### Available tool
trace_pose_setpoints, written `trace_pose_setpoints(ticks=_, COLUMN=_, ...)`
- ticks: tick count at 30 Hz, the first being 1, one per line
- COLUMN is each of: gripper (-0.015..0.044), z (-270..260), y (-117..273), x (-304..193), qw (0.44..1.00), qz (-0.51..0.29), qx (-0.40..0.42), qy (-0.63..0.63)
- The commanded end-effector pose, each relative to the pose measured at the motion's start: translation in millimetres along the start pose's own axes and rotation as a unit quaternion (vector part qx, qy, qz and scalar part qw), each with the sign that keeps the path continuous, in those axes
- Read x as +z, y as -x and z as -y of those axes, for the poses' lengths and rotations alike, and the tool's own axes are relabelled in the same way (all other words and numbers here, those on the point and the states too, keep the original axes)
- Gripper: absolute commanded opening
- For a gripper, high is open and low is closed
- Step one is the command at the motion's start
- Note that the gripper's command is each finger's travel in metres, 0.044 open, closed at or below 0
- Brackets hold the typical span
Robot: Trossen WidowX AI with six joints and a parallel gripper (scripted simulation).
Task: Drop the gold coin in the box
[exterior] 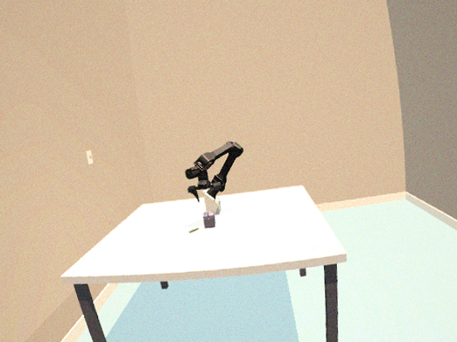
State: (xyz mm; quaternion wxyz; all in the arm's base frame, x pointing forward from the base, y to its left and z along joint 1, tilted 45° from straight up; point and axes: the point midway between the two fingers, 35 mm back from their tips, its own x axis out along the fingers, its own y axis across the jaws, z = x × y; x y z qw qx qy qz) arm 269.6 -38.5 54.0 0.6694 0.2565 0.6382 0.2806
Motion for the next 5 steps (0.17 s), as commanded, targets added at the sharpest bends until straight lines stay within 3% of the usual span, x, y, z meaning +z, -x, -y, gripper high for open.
trace_pose_setpoints(ticks=1, gripper=0.0440, z=-0.3, y=1.2, x=-1.0, qw=1.000, qz=-0.004, qx=-0.001, qy=0.003)
trace_pose_setpoints(ticks=5, gripper=0.0440, z=-0.3, y=1.2, x=-1.0, qw=1.000, qz=-0.004, qx=-0.001, qy=0.003)
